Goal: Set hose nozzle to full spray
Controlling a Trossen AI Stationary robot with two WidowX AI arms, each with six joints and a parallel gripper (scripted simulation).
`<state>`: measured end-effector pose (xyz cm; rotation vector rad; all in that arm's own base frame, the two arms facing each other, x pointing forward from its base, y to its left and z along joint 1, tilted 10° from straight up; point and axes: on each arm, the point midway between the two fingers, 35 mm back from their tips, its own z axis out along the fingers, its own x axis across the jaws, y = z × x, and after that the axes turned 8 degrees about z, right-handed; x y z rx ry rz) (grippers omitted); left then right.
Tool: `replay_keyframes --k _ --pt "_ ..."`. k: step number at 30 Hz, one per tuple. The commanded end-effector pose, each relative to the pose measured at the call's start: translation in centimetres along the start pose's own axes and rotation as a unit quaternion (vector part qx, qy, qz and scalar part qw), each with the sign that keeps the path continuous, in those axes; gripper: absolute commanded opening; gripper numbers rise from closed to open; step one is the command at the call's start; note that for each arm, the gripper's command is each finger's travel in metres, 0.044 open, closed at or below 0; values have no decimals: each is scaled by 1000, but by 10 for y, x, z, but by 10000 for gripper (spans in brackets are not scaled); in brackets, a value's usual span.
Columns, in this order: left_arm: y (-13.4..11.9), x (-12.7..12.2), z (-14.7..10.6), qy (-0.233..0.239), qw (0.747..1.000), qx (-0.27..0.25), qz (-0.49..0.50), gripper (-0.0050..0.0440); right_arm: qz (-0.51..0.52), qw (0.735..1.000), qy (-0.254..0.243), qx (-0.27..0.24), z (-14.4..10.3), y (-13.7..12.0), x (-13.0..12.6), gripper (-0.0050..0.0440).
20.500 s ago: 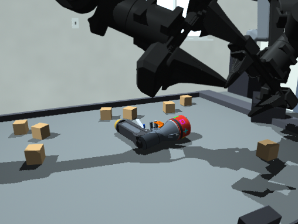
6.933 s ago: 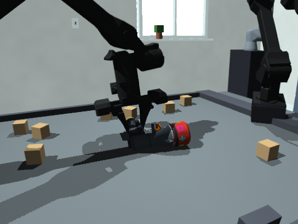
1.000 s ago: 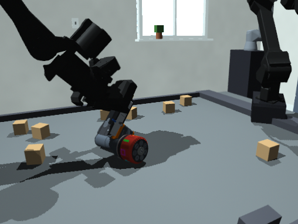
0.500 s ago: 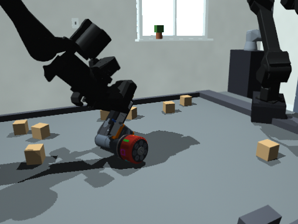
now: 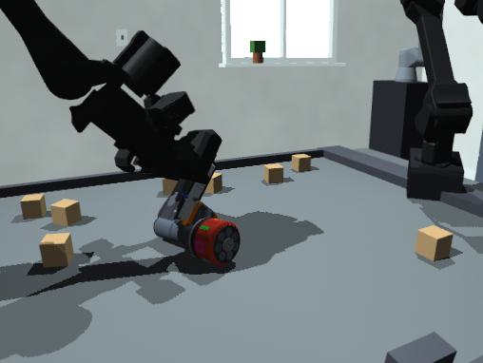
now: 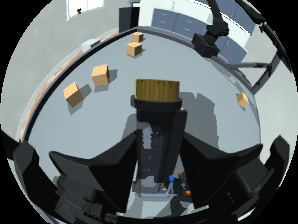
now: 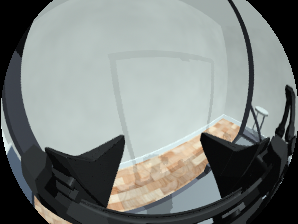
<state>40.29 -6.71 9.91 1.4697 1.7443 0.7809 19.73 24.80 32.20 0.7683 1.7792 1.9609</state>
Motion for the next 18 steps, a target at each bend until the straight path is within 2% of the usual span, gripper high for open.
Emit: replay_keyframes --k 1,10,11,14,18 --pt "7 -4 -3 -6 1000 -10 0 173 0 1000 0 -11 -1 8 1 408" --pt "7 -4 -3 -6 1000 -10 0 173 0 1000 0 -11 -1 8 1 408" --pt "2 -4 -8 -2 1000 -29 0 173 0 1000 0 -11 -1 8 1 408" --pt "5 -4 -6 -4 1000 -21 0 173 0 1000 0 -11 -1 8 1 408" --pt "-3 -4 -16 3 998 -59 2 173 0 1000 0 -11 -1 8 1 408"
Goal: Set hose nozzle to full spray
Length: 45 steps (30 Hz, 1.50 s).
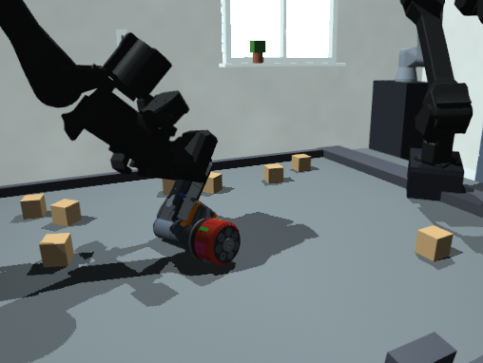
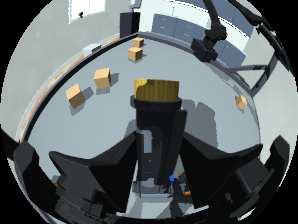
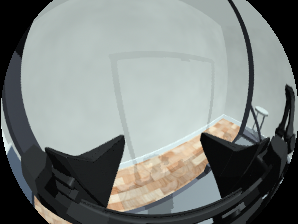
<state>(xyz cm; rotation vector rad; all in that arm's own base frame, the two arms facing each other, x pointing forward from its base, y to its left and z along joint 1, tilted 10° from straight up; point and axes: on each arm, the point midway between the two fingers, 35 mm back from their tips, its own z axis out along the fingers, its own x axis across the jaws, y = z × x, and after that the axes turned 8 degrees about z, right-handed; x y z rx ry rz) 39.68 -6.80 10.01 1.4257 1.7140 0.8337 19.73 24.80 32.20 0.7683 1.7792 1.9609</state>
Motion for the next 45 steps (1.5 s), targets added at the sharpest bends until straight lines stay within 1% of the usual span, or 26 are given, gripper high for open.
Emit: replay_keyframes --k 1,10,11,13,14,17,18,45 --pt "0 -4 -11 -1 999 -35 3 173 0 1000 0 -11 -1 8 1 408" --pt "-8 -5 -22 6 996 -84 6 173 0 1000 0 -11 -1 8 1 408" --pt "-5 -5 -20 4 997 -76 5 173 0 1000 0 -11 -1 8 1 408" --pt "-5 -5 -20 4 997 -76 5 173 0 1000 0 -11 -1 8 1 408" --pt "-10 -5 -24 8 996 -94 6 173 0 1000 0 -11 -1 8 1 408" --pt "-13 -5 -27 10 994 -109 6 173 0 1000 0 -11 -1 8 1 408" --pt "-10 -5 -23 7 995 -97 6 173 0 1000 0 -11 -1 8 1 408" --pt "-13 -5 -23 7 995 -97 6 173 0 1000 0 -11 -1 8 1 408"
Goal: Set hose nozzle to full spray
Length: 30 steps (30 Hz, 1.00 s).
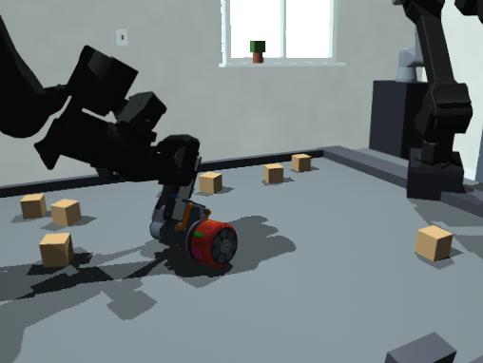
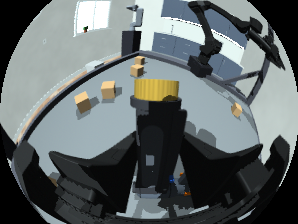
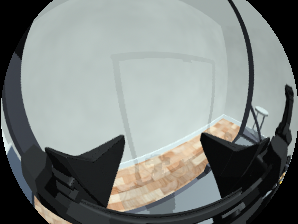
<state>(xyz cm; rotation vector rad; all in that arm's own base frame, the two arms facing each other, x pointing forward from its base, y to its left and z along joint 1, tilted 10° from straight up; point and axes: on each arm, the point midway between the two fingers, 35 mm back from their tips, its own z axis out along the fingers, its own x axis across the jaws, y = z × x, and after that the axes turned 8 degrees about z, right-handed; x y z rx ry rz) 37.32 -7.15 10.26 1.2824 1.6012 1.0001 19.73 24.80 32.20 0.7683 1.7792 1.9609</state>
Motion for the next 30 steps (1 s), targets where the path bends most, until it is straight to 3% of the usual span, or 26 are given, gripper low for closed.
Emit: replay_keyframes --k 1,23,30 --pt "-2 -4 -1 -7 1000 4 6 173 0 1000 0 -11 -1 8 1 408" --pt "-2 -4 -2 -7 1000 4 6 173 0 1000 0 -11 -1 8 1 408" --pt "-11 -4 -15 1 999 -49 8 173 0 1000 0 -11 -1 8 1 408"
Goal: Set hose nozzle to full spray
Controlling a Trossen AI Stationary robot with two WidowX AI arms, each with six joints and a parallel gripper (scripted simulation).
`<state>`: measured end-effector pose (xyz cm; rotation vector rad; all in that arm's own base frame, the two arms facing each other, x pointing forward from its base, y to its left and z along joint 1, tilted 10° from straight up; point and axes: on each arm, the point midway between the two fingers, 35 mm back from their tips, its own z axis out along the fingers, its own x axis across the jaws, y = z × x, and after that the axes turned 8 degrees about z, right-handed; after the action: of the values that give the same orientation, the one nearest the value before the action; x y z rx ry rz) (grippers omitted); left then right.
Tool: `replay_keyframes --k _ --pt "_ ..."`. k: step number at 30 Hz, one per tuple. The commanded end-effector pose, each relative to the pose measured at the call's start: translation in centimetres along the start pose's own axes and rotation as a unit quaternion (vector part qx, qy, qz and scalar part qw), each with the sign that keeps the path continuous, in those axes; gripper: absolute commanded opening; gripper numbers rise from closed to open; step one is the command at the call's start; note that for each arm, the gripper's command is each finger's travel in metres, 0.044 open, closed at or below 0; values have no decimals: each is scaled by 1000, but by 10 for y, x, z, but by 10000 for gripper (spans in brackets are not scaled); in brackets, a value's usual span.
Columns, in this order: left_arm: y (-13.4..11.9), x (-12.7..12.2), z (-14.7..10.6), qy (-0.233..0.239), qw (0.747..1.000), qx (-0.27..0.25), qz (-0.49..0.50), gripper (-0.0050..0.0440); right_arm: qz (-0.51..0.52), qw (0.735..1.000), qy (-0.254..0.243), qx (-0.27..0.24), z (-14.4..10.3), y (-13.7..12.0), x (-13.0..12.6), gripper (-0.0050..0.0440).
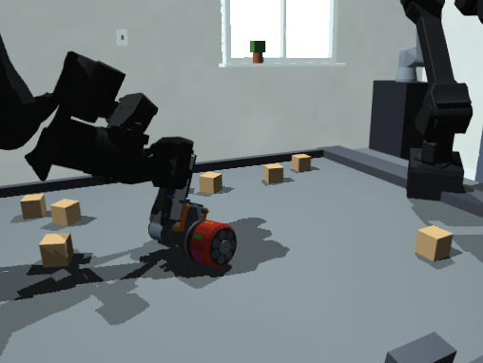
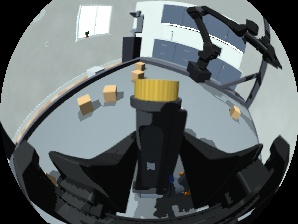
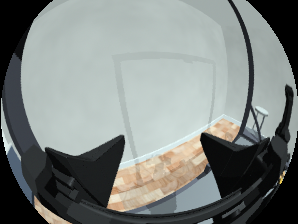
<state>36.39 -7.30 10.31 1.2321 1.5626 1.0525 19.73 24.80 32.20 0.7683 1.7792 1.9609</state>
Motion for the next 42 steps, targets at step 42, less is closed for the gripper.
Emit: replay_keyframes --k 42 --pt "-21 -9 -20 3 997 -78 16 173 0 1000 0 -11 -1 8 1 408"
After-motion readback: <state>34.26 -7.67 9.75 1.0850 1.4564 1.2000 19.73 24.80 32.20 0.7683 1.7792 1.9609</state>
